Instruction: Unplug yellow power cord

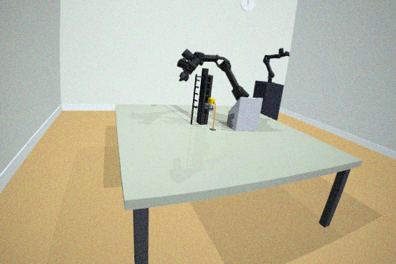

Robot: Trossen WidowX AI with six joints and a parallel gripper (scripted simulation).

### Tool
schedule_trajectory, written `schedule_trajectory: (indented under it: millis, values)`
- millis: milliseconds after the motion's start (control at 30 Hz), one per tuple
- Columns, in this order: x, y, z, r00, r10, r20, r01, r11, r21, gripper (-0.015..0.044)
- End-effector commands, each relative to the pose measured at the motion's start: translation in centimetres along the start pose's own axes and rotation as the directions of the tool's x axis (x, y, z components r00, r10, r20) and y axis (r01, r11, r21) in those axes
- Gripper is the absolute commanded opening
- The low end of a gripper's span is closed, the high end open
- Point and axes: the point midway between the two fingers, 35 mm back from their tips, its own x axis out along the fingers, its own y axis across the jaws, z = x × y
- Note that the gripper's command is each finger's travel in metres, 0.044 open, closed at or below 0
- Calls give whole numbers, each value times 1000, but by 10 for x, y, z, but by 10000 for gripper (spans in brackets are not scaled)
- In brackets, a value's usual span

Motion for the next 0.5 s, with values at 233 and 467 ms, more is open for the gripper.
schedule_trajectory:
  millis: [233,467]
  values:
    - [11,63,-44,994,38,-102,-77,908,-413,160]
    - [5,97,-94,972,32,-234,-172,772,-612,160]
